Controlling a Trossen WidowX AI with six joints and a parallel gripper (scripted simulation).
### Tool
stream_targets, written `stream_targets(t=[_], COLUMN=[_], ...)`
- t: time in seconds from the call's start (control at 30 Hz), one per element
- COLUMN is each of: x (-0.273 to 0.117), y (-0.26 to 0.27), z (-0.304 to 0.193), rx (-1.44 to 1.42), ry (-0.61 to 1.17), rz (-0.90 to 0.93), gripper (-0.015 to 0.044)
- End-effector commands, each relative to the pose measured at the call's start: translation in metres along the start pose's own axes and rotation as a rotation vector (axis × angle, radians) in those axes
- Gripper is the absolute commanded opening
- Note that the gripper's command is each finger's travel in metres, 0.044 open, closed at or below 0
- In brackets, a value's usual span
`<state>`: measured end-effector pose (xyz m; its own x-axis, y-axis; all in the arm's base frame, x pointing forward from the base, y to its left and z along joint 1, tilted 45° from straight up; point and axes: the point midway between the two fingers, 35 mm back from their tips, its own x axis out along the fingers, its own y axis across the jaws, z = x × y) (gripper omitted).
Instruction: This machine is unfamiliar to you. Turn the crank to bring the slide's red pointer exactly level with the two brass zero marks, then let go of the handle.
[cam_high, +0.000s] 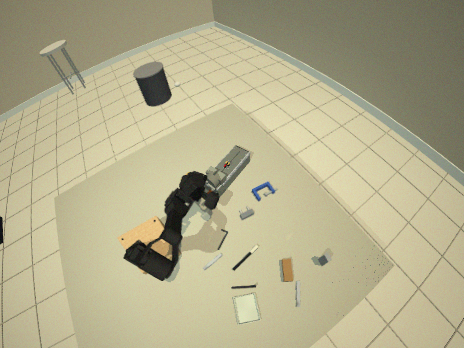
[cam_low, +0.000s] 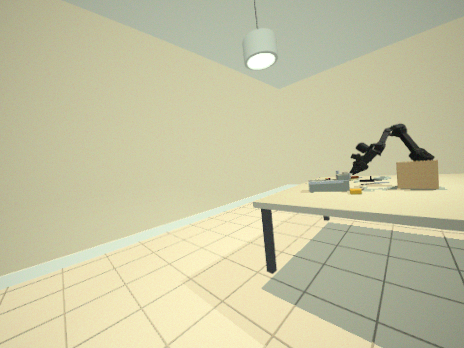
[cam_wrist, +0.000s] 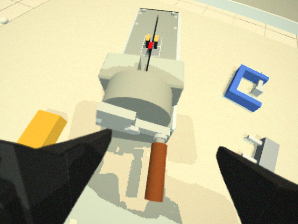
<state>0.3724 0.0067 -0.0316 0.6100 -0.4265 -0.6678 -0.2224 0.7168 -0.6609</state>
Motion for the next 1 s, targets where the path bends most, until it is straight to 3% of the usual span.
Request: stream_targets(t=[0.0,0.93,0.97], x=[0.005,0.033,0.033], y=[0.002,0.001,0.001], z=[-0.007,-0.037,-0.037], rx=[-0.008,-0.010,-0.010], ry=[0.004,0.004,0.004], rz=[0.007,0.005,0.005], gripper=[0.0440,0.0440,0.0414])
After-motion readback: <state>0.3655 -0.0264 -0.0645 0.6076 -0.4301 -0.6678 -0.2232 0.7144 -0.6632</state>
